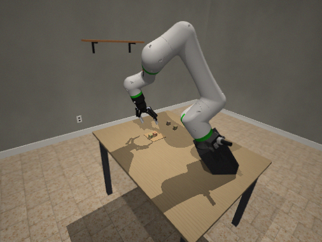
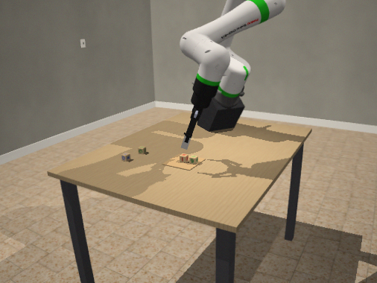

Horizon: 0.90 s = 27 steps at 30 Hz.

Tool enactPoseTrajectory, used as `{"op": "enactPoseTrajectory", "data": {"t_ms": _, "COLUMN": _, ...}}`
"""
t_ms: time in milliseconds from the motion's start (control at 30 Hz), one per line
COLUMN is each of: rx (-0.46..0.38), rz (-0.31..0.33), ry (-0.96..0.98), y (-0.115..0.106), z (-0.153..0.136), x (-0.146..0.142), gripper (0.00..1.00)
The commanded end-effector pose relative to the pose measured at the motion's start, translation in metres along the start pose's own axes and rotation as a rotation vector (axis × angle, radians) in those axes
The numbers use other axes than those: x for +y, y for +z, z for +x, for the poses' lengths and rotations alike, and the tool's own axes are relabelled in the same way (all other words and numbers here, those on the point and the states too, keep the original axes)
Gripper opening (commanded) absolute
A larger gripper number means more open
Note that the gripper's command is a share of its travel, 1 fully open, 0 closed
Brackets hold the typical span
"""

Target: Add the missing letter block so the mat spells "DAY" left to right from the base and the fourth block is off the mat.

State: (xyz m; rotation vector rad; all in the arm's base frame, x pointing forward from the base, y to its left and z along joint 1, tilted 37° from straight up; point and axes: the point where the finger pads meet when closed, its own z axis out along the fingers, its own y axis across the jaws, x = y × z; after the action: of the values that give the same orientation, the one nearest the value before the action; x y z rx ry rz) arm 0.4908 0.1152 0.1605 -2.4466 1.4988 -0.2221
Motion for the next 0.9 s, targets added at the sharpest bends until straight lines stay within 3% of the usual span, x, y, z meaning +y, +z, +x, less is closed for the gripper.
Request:
{"op": "enactPoseTrajectory", "data": {"t_ms": 0, "rx": 0.0, "rz": -0.001, "ry": -0.004, "y": 0.0, "z": 0.001, "x": 0.0, "gripper": 1.0}}
{"op": "enactPoseTrajectory", "data": {"t_ms": 100, "rx": 0.005, "rz": -0.035, "ry": -0.126, "y": -0.012, "z": 0.013, "x": -0.002, "gripper": 1.0}}
{"op": "enactPoseTrajectory", "data": {"t_ms": 467, "rx": 0.005, "rz": -0.035, "ry": -0.126, "y": -0.012, "z": 0.013, "x": -0.002, "gripper": 1.0}}
{"op": "enactPoseTrajectory", "data": {"t_ms": 533, "rx": 0.004, "rz": -0.073, "ry": -0.259, "y": -0.025, "z": 0.026, "x": -0.004, "gripper": 1.0}}
{"op": "enactPoseTrajectory", "data": {"t_ms": 867, "rx": 0.004, "rz": -0.074, "ry": -0.263, "y": -0.025, "z": 0.026, "x": -0.004, "gripper": 1.0}}
